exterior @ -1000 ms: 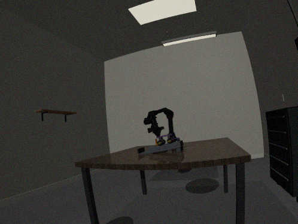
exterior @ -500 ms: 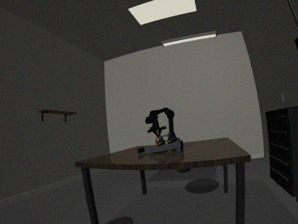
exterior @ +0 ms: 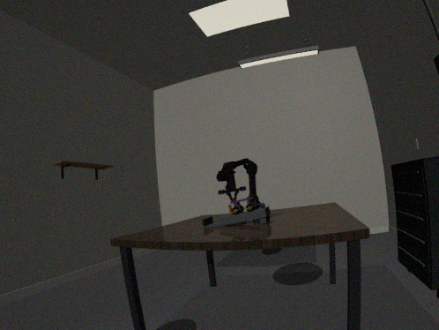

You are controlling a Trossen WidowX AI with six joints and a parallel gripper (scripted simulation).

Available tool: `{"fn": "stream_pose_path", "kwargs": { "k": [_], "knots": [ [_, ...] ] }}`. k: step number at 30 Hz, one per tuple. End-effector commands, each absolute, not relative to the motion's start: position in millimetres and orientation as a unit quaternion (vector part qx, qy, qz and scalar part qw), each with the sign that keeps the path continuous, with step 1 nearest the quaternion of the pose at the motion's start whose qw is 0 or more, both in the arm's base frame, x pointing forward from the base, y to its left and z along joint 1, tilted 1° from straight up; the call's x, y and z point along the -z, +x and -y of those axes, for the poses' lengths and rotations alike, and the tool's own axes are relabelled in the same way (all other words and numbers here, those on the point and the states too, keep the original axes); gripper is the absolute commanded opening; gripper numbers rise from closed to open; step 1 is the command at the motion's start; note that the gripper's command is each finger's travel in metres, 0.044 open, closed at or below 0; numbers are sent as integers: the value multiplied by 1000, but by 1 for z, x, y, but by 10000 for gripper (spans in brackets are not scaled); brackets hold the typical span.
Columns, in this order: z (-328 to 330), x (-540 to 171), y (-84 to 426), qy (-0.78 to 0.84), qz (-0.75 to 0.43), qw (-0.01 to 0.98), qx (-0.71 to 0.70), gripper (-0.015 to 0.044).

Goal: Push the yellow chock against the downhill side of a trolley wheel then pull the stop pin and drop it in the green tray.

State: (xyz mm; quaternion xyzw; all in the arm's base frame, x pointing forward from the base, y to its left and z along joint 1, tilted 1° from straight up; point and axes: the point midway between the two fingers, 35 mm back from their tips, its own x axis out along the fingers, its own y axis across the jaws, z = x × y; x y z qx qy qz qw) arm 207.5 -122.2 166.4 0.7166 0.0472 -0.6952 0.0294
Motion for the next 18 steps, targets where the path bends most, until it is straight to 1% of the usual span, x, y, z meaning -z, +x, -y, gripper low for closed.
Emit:
{"fn": "stream_pose_path", "kwargs": {
  "k": [1, 5, 12, 18],
  "knots": [
    [121, -169, 208, 719, 4, -1, 695, 0],
    [120, -169, 208, 718, 45, -30, 694, 0],
    [120, -169, 208, 718, 47, -31, 694, 0],
    [119, -158, 196, 717, 47, -32, 694, 0]
  ]
}}
